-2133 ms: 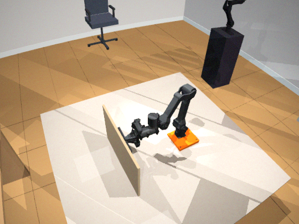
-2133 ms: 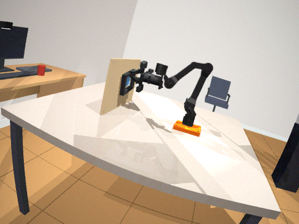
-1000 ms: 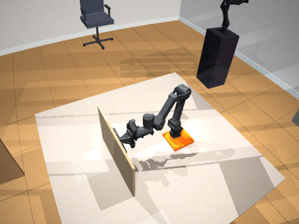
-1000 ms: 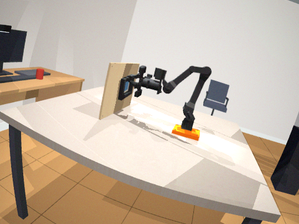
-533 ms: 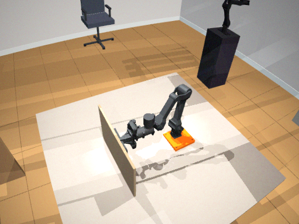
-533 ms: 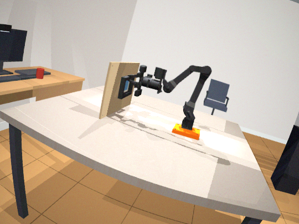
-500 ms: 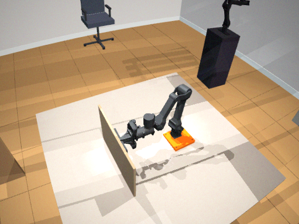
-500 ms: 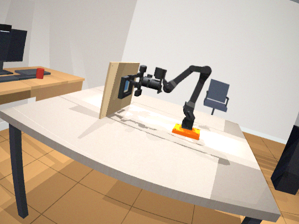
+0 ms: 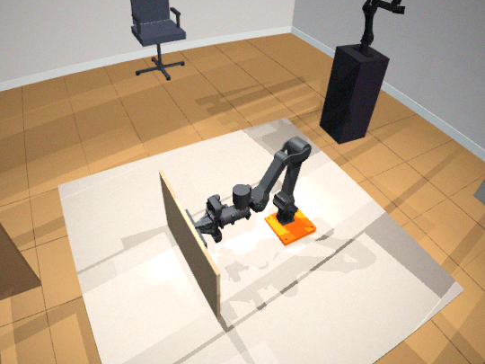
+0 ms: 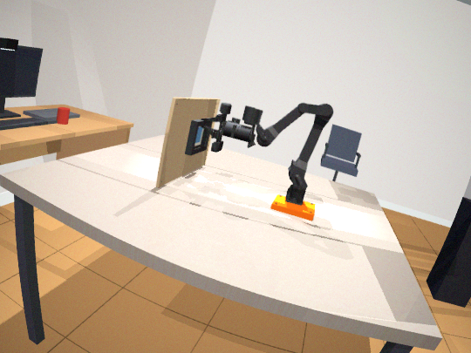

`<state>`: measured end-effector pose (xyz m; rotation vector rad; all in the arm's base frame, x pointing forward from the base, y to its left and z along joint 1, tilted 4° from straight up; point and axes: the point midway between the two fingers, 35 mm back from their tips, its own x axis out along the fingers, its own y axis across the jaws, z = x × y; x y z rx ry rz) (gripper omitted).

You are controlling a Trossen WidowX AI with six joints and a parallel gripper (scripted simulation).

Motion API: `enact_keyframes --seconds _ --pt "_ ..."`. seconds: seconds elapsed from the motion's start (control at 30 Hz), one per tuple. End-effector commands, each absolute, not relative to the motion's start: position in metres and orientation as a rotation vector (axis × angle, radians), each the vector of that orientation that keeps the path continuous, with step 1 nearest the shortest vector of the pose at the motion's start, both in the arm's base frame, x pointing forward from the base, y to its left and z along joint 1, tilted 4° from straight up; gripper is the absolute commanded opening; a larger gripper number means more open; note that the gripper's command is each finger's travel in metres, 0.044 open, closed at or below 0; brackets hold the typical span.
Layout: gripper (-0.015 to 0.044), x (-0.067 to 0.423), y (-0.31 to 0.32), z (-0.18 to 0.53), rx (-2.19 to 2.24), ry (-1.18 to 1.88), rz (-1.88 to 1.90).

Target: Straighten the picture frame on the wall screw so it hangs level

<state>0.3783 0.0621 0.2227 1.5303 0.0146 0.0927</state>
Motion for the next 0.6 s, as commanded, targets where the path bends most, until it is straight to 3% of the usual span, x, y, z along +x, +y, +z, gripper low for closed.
enact_keyframes --seconds 0.0,0.13,0.3,0.57 --pt "0.0157 0.378 0.062 0.223 1.526 0.014 0.093" --pt "0.0260 0.378 0.062 0.223 1.526 0.014 0.093" --pt "0.0260 0.372 0.062 0.224 1.517 0.014 0.093" --pt "0.0260 0.305 0.058 0.223 1.410 0.009 0.096"
